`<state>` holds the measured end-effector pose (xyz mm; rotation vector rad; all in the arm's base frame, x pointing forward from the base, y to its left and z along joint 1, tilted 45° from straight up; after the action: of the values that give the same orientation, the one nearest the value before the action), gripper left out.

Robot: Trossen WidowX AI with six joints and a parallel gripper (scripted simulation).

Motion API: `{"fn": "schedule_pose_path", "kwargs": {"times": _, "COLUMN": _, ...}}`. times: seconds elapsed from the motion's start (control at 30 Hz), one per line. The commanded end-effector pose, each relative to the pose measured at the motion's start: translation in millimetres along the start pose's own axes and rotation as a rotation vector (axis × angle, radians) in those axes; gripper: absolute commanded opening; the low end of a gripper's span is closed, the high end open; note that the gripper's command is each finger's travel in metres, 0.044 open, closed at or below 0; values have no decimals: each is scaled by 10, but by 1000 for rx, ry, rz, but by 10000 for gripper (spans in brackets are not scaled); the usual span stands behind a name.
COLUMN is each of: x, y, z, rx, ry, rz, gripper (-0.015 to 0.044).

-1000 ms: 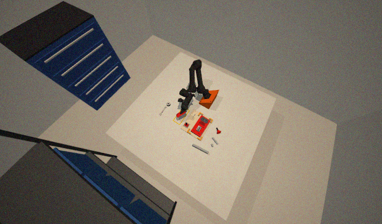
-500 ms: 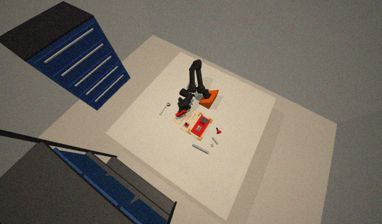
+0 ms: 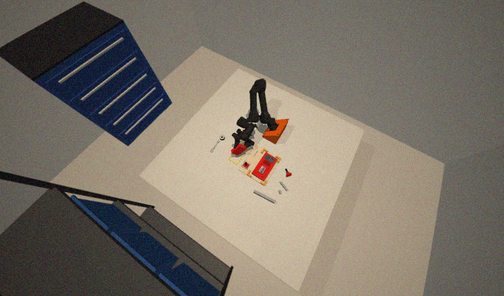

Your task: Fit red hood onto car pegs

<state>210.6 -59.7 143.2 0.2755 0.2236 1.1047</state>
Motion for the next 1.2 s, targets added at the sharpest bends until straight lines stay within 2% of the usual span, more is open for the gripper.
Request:
{"fn": "schedule_pose_path", "kwargs": {"times": 0.0, "x": -4, "y": -3, "z": -7, "rx": -2, "ry": -95, "rz": 4, "gripper": 0}}
{"fn": "schedule_pose_path", "kwargs": {"times": 0.83, "x": -279, "y": -93, "z": -279, "rx": 1, "ry": -863, "rz": 4, "gripper": 0}}
{"fn": "schedule_pose_path", "kwargs": {"times": 1.17, "x": -363, "y": -112, "z": -356, "rx": -1, "ry": -934, "rz": 7, "gripper": 0}}
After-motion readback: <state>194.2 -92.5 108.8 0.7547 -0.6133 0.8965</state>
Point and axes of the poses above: the point midway between the two fingers, 35 mm back from their tips, its own y axis back along the fingers, its own z axis across the jaws, x = y × z, the point moved 8 cm from there along y, back along the fingers, and after that the axes turned 12 degrees about -y, right-handed, at the moved point
